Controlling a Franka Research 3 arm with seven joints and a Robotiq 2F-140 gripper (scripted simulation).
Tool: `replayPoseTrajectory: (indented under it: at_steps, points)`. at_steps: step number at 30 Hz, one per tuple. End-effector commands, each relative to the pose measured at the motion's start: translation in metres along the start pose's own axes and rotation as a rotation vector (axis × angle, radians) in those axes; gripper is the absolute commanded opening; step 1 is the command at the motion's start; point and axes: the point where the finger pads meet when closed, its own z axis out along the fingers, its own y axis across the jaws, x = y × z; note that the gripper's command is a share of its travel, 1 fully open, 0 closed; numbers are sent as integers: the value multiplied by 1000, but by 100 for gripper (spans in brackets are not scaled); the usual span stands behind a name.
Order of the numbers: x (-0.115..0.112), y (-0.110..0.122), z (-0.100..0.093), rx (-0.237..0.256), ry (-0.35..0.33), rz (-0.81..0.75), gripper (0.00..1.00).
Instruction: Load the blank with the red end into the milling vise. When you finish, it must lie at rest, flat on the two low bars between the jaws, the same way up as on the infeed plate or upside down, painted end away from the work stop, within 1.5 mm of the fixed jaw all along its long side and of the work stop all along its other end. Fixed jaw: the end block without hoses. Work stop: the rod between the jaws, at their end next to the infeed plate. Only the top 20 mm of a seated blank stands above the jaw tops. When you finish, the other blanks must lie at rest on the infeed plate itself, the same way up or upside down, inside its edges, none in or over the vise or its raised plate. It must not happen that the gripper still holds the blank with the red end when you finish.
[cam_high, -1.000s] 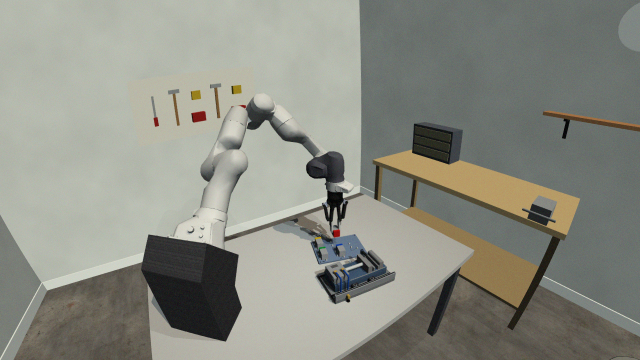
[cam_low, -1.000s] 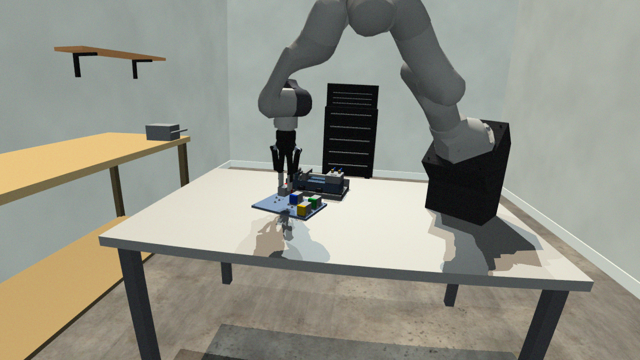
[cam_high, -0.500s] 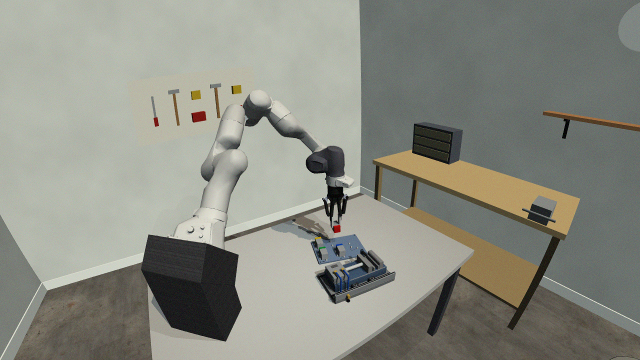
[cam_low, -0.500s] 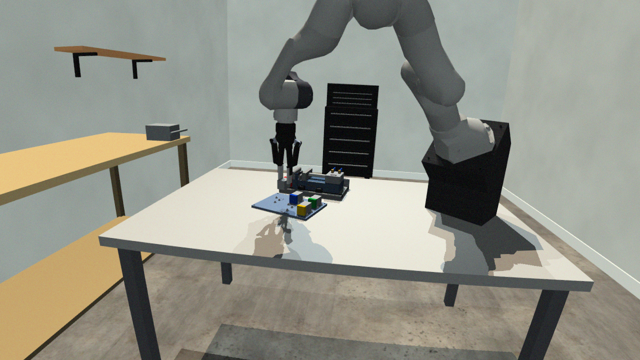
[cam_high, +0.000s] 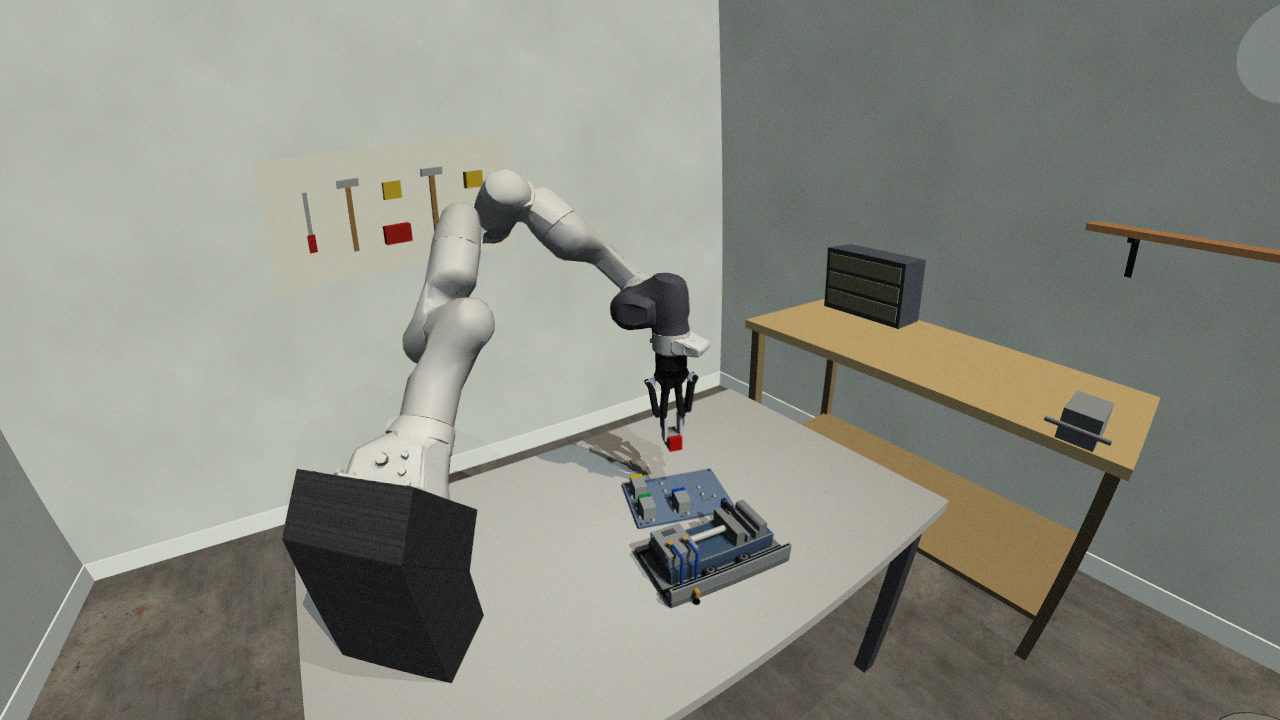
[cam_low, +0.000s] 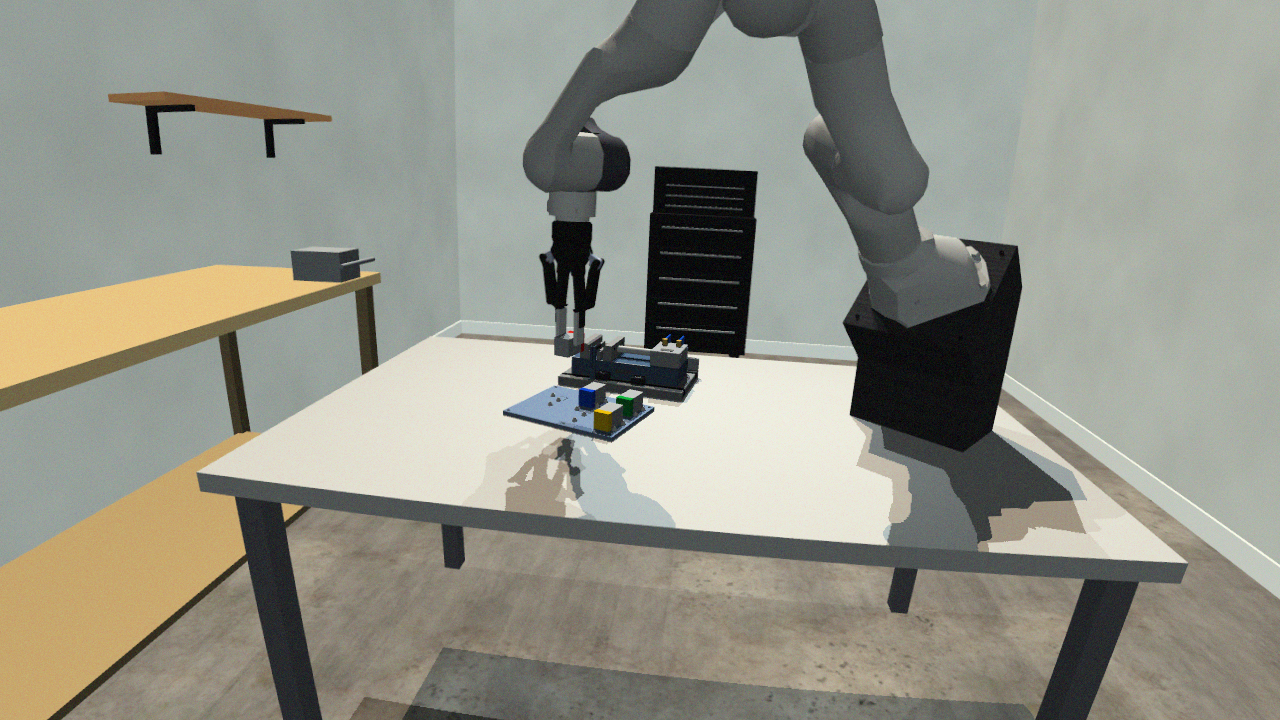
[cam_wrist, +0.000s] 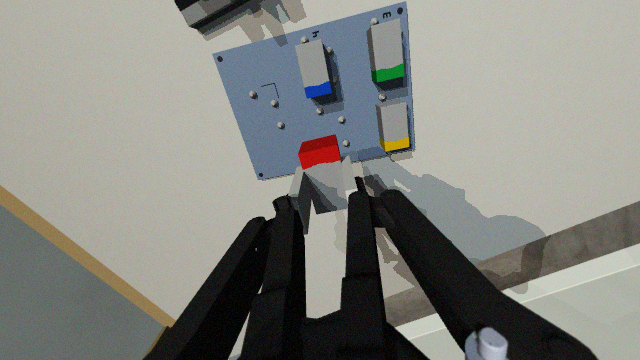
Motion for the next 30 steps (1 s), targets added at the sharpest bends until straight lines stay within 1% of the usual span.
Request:
replayPoseTrajectory:
  at_steps: [1,3,7,19,24,30]
  points:
    - [0,3,0,-8,1,24,0]
    - [0,1,-1,-4,1,7,0]
    - [0,3,-5,-8,1,25,0]
    - [0,3,-5,-8,1,25,0]
    - [0,3,1,-8,1,25,0]
    - [0,3,1,-8,1,25,0]
